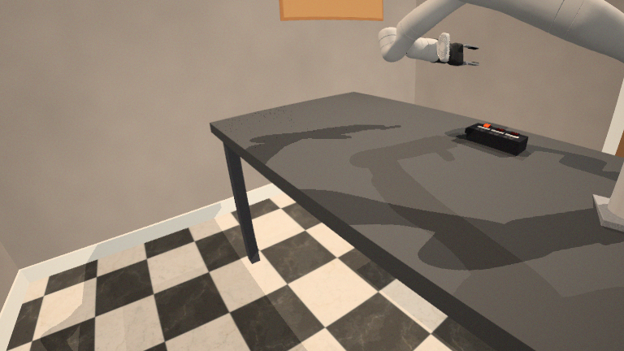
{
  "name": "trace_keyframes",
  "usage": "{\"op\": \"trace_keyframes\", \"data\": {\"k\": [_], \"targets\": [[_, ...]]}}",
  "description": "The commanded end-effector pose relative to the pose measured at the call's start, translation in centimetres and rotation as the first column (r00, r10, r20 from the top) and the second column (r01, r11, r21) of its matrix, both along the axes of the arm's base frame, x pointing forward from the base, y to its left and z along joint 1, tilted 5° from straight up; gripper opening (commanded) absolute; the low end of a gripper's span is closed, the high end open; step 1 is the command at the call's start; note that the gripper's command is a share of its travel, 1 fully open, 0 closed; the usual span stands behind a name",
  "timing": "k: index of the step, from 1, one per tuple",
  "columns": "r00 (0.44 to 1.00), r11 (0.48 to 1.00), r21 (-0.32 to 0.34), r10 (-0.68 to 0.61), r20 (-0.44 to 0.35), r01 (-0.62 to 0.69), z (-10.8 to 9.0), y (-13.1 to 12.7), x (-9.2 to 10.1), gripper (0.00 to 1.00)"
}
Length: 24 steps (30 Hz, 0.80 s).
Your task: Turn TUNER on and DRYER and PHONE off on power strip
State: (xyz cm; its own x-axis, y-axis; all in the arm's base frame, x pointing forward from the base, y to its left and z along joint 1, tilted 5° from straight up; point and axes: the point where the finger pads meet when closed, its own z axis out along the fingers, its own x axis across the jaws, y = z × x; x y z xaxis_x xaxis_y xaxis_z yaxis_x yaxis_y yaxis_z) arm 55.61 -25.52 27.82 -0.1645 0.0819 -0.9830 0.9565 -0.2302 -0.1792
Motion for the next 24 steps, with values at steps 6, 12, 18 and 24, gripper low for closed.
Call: {"op": "trace_keyframes", "data": {"k": [6, 12, 18, 24], "targets": [[1.000, 1.000, 0.000, 0.000, 0.003, 0.000, 0.14, 0.01, 0.01, 1.00], [1.000, 1.000, 0.000, 0.000, 0.003, 0.000, 0.14, 0.01, 0.01, 1.00], [1.000, 1.000, 0.000, 0.000, 0.003, 0.000, 0.14, 0.01, 0.01, 1.00], [1.000, 1.000, 0.005, -0.008, 0.013, 0.008, 0.03, 0.06, -0.14, 1.00]]}}
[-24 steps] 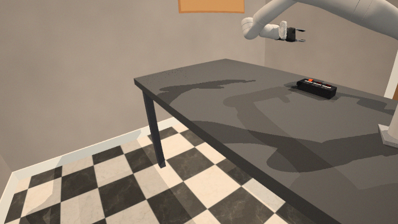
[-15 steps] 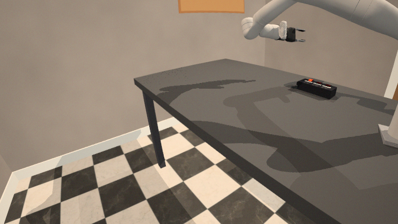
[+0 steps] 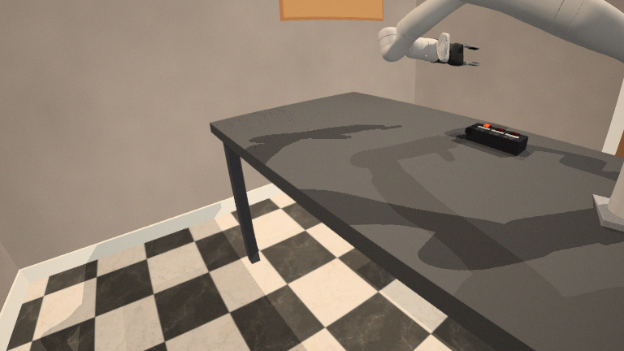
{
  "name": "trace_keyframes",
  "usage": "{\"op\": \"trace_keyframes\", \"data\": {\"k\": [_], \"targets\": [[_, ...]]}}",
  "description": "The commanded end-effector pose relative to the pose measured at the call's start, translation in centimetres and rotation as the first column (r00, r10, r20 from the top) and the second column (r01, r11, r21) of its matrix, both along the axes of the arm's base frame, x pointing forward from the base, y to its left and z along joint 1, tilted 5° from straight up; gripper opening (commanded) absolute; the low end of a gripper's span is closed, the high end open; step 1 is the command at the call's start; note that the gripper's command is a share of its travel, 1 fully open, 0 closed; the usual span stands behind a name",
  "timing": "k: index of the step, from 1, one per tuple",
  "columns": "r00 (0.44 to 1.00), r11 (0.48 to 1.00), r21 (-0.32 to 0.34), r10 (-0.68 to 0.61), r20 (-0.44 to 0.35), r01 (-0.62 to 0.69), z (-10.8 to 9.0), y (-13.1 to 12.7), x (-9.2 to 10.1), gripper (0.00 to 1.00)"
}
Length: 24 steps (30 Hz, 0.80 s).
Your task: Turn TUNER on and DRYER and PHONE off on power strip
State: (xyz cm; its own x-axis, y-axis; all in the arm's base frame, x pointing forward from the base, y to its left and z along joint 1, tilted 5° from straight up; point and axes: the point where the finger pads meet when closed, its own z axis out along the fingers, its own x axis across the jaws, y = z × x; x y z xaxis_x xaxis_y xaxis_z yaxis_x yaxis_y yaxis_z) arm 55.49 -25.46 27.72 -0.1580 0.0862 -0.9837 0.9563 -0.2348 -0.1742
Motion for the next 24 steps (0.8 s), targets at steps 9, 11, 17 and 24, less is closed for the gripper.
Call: {"op": "trace_keyframes", "data": {"k": [9, 11, 17, 24], "targets": [[0.995, 0.997, 0.042, -0.066, 0.079, 0.063, -0.7, 0.5, -1.1, 1.00], [0.992, 0.996, 0.052, -0.080, 0.094, 0.076, -0.9, 0.6, -1.3, 1.00], [0.953, 0.974, 0.133, -0.209, 0.221, 0.183, -2.3, 1.6, -2.9, 1.00], [0.840, 0.913, 0.273, -0.392, 0.375, 0.304, -4.4, 2.8, -5.3, 1.00]]}}
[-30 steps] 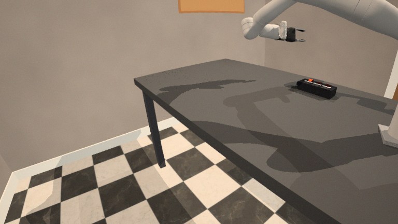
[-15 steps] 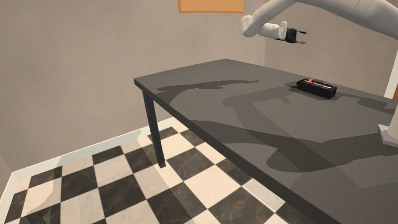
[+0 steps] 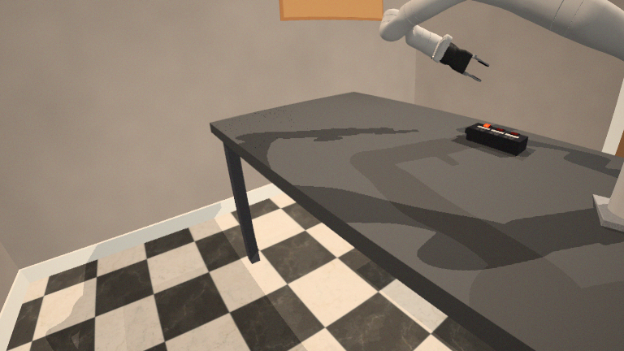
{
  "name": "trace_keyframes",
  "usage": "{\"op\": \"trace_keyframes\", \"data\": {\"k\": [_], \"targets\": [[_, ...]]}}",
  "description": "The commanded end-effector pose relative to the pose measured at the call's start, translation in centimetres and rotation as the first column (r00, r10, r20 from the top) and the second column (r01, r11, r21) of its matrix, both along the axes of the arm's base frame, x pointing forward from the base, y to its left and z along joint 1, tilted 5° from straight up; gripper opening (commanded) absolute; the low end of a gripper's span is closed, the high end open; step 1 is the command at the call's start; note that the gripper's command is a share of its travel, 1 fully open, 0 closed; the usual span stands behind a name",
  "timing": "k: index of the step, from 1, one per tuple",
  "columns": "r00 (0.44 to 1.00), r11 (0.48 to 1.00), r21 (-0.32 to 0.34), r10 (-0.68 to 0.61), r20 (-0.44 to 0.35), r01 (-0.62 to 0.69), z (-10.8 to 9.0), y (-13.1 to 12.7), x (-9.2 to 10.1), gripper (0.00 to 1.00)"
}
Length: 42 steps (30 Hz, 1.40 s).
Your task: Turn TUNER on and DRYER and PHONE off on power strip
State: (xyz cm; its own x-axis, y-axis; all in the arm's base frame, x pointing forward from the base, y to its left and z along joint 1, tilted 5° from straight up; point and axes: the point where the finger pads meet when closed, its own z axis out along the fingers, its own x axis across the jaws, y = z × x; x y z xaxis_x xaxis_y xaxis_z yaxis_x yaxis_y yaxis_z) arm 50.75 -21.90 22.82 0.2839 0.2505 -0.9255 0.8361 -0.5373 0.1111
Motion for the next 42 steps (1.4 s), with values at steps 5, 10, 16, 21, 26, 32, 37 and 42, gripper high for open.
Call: {"op": "trace_keyframes", "data": {"k": [5, 10, 16, 21, 26, 32, 37, 42], "targets": [[0.986, 0.993, 0.063, -0.108, 0.127, 0.101, -0.4, -0.2, -1.7, 1.00], [0.932, 0.964, 0.160, -0.249, 0.263, 0.212, -2.1, 0.7, -3.6, 1.00], [0.794, 0.889, 0.316, -0.444, 0.415, 0.331, -4.4, 2.1, -6.4, 1.00], [0.705, 0.840, 0.396, -0.532, 0.469, 0.370, -5.5, 2.8, -7.7, 1.00], [0.559, 0.760, 0.510, -0.645, 0.520, 0.403, -7.0, 3.8, -9.5, 1.00], [0.401, 0.673, 0.616, -0.739, 0.541, 0.409, -8.6, 4.7, -11.3, 1.00], [0.331, 0.635, 0.658, -0.773, 0.541, 0.404, -9.2, 5.1, -12.1, 1.00], [0.236, 0.583, 0.712, -0.811, 0.535, 0.392, -10.0, 5.6, -13.0, 1.00]]}}
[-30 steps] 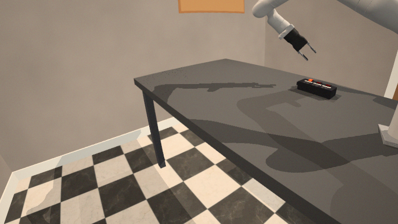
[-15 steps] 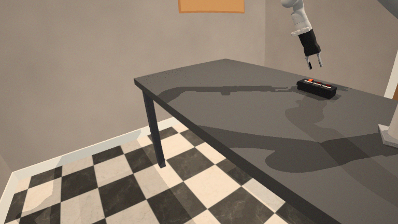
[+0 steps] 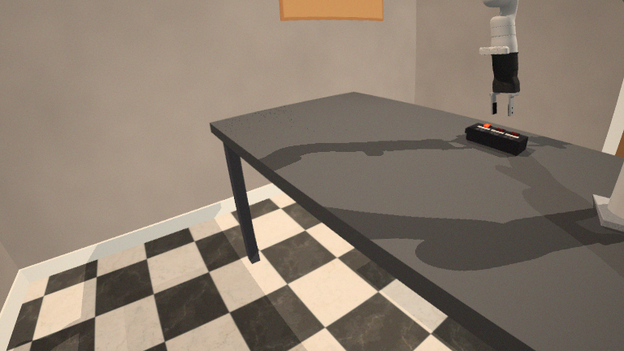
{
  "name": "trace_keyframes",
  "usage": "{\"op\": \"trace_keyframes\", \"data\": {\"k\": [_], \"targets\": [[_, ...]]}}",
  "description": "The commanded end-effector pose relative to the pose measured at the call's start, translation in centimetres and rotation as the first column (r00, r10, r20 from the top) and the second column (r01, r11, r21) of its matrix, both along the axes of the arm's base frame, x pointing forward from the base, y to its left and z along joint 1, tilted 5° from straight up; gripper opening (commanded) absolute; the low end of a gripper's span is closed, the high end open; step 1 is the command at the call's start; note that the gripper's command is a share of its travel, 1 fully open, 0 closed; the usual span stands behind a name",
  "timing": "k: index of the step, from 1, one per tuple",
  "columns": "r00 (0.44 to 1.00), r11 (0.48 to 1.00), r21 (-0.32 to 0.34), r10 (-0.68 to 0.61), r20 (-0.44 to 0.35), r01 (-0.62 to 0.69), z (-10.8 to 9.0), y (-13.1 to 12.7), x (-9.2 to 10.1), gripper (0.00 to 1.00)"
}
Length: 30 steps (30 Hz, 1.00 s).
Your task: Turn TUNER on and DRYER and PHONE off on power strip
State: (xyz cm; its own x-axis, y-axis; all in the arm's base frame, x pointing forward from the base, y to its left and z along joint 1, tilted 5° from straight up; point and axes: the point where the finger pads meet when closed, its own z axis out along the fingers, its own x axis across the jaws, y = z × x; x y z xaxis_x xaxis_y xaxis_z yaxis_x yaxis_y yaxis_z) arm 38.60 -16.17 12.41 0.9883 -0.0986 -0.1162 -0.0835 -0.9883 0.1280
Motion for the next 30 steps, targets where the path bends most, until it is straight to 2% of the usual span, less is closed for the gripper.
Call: {"op": "trace_keyframes", "data": {"k": [1, 9, 30], "targets": [[0.999, 0.999, 0.018, -0.036, 0.038, 0.035, 0.3, 0.0, -1.0, 1.00], [0.990, 0.994, 0.056, -0.096, 0.105, 0.091, -0.4, 0.4, -1.9, 1.00], [0.987, 0.993, 0.063, -0.108, 0.118, 0.101, -0.6, 0.5, -2.1, 1.00]]}}
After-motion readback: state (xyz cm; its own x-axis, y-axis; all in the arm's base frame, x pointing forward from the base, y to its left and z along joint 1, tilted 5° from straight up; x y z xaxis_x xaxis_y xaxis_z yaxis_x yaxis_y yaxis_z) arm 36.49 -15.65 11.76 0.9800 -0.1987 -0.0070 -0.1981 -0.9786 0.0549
